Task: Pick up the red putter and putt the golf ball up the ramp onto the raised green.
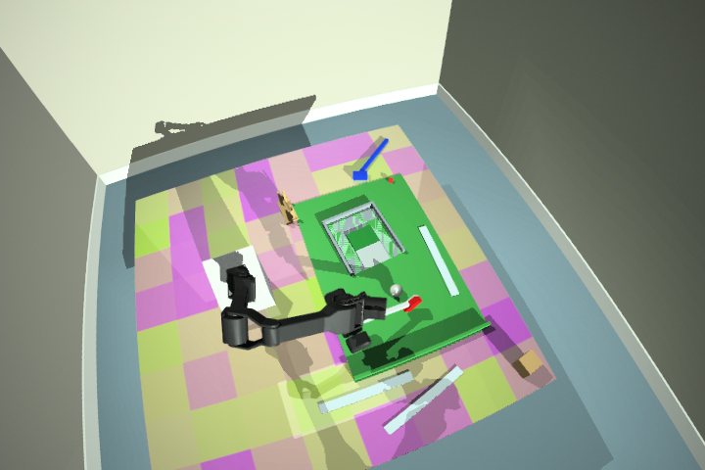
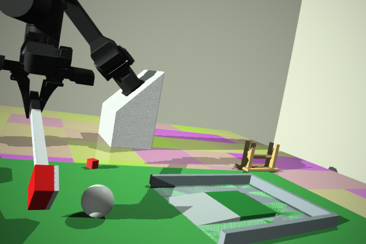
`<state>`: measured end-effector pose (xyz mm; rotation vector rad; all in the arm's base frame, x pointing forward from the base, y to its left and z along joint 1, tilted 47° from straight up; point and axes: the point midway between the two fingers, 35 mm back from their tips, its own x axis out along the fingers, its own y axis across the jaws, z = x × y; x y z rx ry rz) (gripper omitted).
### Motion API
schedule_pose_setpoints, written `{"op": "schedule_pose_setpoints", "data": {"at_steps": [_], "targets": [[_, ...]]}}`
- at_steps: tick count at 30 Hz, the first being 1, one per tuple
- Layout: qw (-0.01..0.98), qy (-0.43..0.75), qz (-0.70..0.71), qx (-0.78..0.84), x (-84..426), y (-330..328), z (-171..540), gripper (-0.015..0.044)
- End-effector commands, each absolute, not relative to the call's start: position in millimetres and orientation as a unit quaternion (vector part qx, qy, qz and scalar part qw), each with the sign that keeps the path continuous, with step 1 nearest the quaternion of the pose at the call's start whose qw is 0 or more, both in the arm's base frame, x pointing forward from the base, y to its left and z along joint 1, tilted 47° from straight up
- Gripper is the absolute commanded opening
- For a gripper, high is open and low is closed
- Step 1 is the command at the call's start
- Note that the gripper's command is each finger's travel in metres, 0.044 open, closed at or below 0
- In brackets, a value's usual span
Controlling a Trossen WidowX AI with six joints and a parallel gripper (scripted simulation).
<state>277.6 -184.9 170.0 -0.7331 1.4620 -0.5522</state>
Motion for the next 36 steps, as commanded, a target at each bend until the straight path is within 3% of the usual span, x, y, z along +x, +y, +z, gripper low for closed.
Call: {"op": "schedule_pose_setpoints", "data": {"at_steps": [1,36], "targets": [[0.653,0.642,-0.239,-0.323,279.4,-188.2,164.5,0.0000],[0.652,0.644,-0.241,-0.320,282.7,-198.6,163.1,0.0000]]}}
